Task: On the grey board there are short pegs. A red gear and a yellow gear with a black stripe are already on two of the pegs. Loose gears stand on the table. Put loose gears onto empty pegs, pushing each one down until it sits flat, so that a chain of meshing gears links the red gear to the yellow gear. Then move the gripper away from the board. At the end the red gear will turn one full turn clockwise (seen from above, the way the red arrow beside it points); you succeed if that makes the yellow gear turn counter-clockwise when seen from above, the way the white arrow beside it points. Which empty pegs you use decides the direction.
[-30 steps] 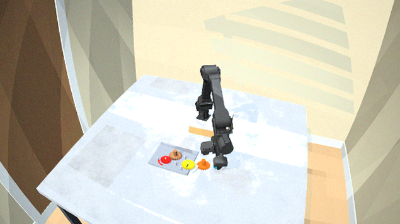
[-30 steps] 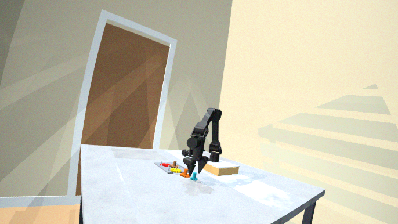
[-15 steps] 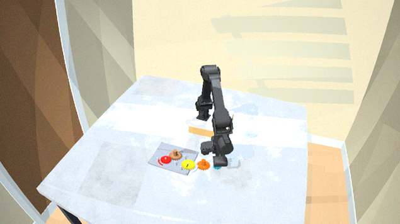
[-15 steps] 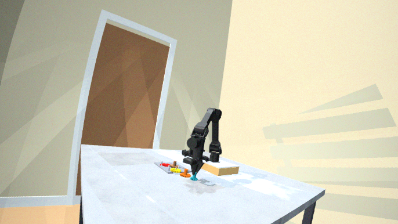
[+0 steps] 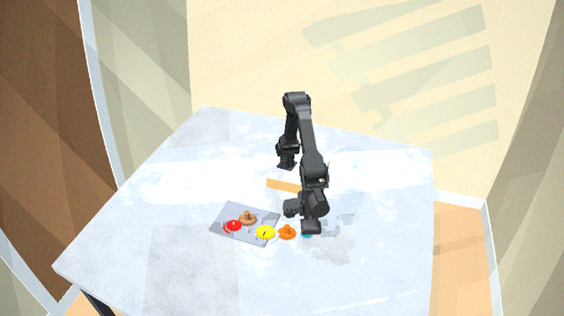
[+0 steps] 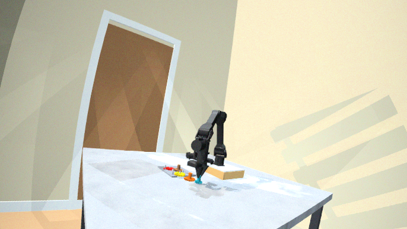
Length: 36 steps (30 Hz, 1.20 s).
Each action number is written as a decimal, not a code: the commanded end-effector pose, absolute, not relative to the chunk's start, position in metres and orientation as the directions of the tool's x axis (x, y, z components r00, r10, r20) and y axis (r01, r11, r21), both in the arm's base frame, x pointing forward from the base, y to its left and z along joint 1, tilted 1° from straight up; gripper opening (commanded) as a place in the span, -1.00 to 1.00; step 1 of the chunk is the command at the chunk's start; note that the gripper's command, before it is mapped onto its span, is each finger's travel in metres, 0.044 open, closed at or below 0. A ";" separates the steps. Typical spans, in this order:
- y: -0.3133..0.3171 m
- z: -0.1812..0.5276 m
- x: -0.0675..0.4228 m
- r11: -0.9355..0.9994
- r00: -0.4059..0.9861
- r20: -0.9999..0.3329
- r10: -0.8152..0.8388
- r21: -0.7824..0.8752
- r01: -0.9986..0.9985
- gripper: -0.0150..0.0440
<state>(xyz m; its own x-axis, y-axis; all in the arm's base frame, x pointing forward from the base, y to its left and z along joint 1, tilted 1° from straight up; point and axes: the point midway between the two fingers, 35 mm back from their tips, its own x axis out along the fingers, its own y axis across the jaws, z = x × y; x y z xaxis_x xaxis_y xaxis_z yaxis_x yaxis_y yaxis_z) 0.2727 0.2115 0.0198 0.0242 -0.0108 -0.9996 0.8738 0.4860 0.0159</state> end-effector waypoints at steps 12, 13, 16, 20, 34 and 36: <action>0.217 0.059 0.276 0.484 0.030 -1.000 -0.005 0.024 0.875 -0.49; 0.217 0.062 0.276 0.484 0.030 -1.000 -0.005 0.024 0.875 -0.49; 0.218 0.070 0.276 0.484 0.030 -1.000 -0.004 0.024 0.875 -0.49; 0.218 0.080 0.276 0.484 0.030 -1.000 -0.004 0.024 0.875 -0.49; 0.218 0.117 0.273 0.484 0.030 -1.000 -0.004 0.024 0.875 -0.49; 0.217 0.122 0.272 0.484 0.029 -1.000 -0.004 0.024 0.875 -0.49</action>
<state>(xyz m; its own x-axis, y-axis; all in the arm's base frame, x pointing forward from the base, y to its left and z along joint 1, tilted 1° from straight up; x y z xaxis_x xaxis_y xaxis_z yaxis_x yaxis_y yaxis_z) 0.2732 0.2177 0.1086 0.0199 -0.0141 -0.9997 0.8730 0.4875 0.0105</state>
